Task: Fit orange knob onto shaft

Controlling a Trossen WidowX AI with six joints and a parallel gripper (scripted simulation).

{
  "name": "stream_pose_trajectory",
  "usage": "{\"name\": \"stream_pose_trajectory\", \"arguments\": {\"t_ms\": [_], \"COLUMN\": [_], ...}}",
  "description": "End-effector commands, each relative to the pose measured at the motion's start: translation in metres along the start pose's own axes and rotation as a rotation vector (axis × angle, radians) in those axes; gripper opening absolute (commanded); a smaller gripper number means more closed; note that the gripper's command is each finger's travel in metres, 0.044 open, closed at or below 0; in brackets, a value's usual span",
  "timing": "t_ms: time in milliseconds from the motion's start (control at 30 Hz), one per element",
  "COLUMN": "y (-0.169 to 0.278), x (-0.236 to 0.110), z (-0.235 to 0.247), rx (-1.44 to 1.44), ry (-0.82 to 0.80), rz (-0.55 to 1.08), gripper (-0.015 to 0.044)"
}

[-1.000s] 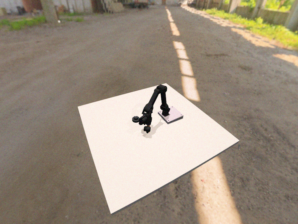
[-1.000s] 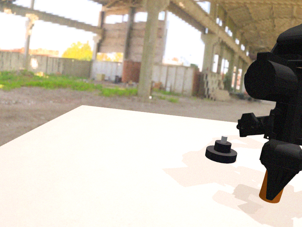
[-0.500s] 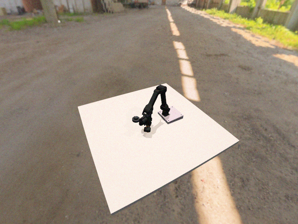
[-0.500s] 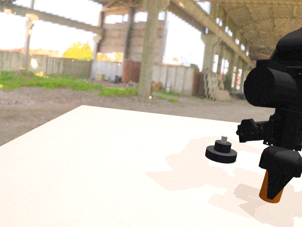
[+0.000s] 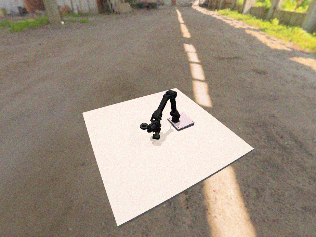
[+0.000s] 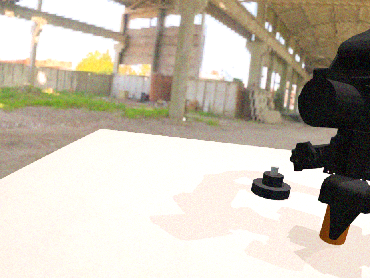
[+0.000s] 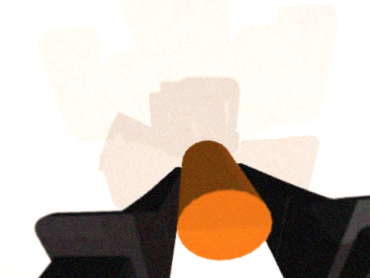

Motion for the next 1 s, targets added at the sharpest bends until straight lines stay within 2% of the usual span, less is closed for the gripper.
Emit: {"name": "stream_pose_trajectory", "arguments": {"t_ms": [0, 967], "y": [-0.002, -0.003], "x": [-0.017, -0.107], "z": [0.004, 0.007], "rx": [-0.001, 0.000], "ry": [-0.014, -0.015], "rz": [-0.013, -0.012], "gripper": [0.0000, 0.0000]}}
Point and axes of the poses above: the point midway between the two fingers, 35 mm back from their tips, its own x axis out along the fingers, its own z axis across the jaws, y = z × x, the point moved 8 cm from there along -x, back along the fingers, and after that the axes turned 1 degree about x, right-handed, at the moved point
